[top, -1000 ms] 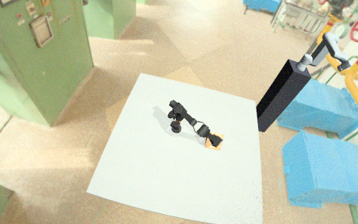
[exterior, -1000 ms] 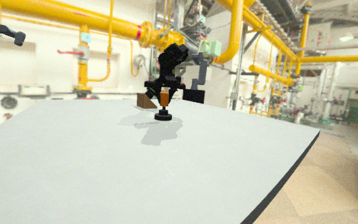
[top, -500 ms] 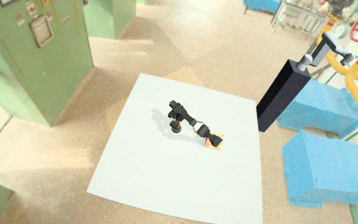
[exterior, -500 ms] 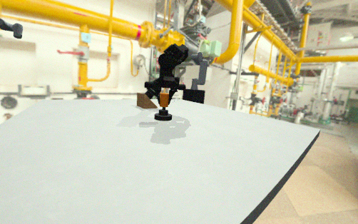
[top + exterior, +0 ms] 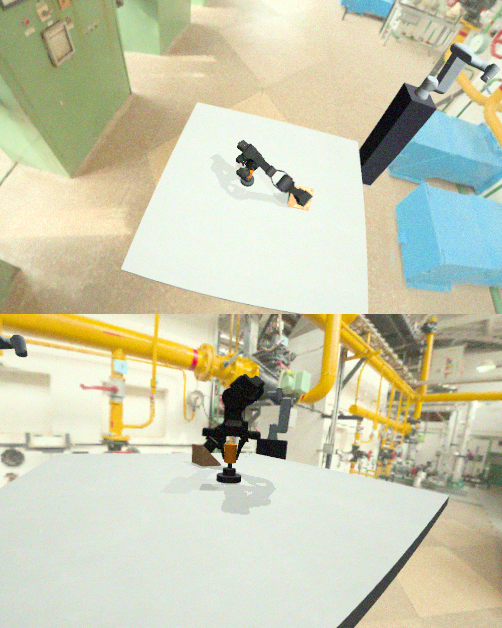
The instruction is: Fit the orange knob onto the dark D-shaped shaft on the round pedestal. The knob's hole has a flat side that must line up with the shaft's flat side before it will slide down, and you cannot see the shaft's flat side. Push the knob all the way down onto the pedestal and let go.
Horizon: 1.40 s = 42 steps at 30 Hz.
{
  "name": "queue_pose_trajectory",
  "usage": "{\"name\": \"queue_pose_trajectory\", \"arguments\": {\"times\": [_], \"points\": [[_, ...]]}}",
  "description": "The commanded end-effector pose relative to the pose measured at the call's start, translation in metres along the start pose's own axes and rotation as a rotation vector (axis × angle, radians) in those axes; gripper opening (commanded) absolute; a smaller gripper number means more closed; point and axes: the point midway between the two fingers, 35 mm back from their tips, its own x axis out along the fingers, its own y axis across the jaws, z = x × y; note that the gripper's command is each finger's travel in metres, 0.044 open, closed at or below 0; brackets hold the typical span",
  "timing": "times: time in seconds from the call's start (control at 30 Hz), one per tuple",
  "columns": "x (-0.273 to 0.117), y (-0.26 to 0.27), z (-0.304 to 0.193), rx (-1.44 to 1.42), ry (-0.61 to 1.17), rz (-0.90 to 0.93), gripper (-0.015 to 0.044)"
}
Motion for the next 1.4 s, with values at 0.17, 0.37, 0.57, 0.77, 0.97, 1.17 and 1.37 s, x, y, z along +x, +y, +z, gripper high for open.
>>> {"name": "queue_pose_trajectory", "arguments": {"times": [0.17, 0.37, 0.57, 0.77, 0.97, 1.17, 1.37], "points": [[0.0031, -0.0005, 0.0005, 0.048, -0.002, -0.002, 0.0], [0.0033, -0.0005, 0.0003, 0.048, -0.002, -0.002, 0.0], [0.0039, -0.0006, 0.0001, 0.048, -0.002, -0.002, 0.0], [-0.0004, -0.0006, 0.0001, 0.049, -0.002, -0.002, 0.0], [-0.0017, 0.0001, 0.0007, 0.134, -0.002, -0.002, 0.0], [0.0012, -0.0004, 0.0005, 0.258, -0.002, -0.002, 0.0], [0.0033, -0.0004, 0.0004, 0.258, -0.002, -0.001, 0.0]]}}
